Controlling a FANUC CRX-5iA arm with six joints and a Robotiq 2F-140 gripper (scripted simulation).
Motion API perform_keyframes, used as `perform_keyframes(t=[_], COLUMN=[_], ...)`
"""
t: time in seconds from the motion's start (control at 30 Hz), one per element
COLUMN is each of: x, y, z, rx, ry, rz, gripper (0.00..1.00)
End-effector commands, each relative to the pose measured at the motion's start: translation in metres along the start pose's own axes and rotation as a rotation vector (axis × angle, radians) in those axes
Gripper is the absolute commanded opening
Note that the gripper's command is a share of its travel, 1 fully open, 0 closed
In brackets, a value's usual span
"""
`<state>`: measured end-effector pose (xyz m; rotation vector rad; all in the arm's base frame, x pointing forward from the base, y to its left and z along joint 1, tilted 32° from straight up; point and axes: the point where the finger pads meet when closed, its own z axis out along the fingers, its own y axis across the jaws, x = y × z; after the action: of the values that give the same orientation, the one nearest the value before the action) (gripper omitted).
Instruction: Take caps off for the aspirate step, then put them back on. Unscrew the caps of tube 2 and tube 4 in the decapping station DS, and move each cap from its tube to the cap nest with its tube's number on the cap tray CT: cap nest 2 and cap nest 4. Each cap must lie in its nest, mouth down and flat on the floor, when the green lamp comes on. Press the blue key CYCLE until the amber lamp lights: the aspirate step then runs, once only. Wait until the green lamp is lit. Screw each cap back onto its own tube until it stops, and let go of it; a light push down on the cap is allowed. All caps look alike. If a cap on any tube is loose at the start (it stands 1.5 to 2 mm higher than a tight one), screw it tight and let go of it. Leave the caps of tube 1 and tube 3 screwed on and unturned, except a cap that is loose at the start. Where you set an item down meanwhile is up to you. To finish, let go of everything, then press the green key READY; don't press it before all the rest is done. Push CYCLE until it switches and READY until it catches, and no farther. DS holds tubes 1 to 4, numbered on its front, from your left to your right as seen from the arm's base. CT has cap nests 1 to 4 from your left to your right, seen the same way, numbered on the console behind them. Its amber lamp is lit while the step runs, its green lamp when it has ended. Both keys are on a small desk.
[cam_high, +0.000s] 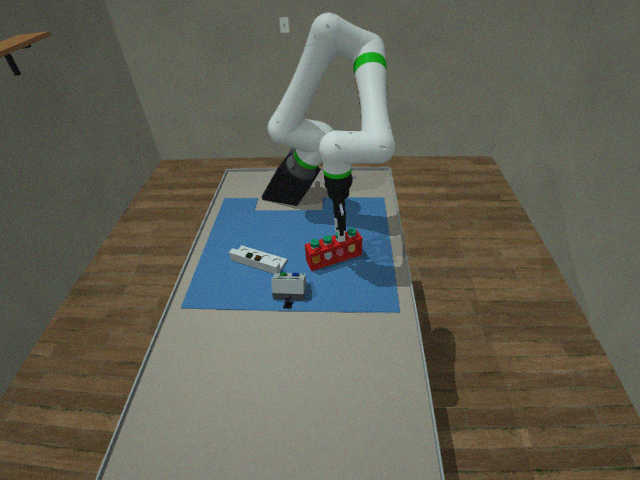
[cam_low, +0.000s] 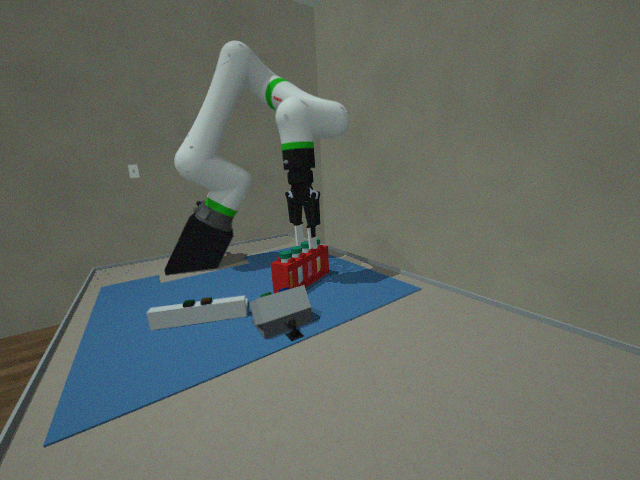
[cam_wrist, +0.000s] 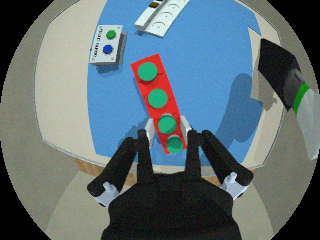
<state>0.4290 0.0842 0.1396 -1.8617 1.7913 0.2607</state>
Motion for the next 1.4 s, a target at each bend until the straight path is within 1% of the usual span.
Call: perform_keyframes(t=[0.0,0.03,0.07,0.53,0.87,0.9,1.13,1.17,1.37], x=[0.0001,0.0002,0.0002,0.0002,0.0002,0.0002,0.0002,0.0002,0.0002], y=[-0.0003,-0.0003,-0.0003,-0.0003,-0.0003,-0.0003,-0.0003,-0.0003,-0.0003], z=[-0.0003,-0.0003,-0.0003,-0.0003,-0.0003,-0.0003,-0.0003,-0.0003,-0.0003], rx=[-0.003,-0.003,-0.003,-0.003,-0.011,-0.011,-0.011,-0.011,-0.011], ry=[0.029,0.029,0.029,0.029,0.028,0.028,0.028,0.028,0.028], rz=[0.031,0.031,0.031,0.031,-0.469,-0.493,-0.493,-0.493,-0.493], gripper=[0.35,0.35,0.0,0.0,0.0,0.0,0.0,0.35,0.35])
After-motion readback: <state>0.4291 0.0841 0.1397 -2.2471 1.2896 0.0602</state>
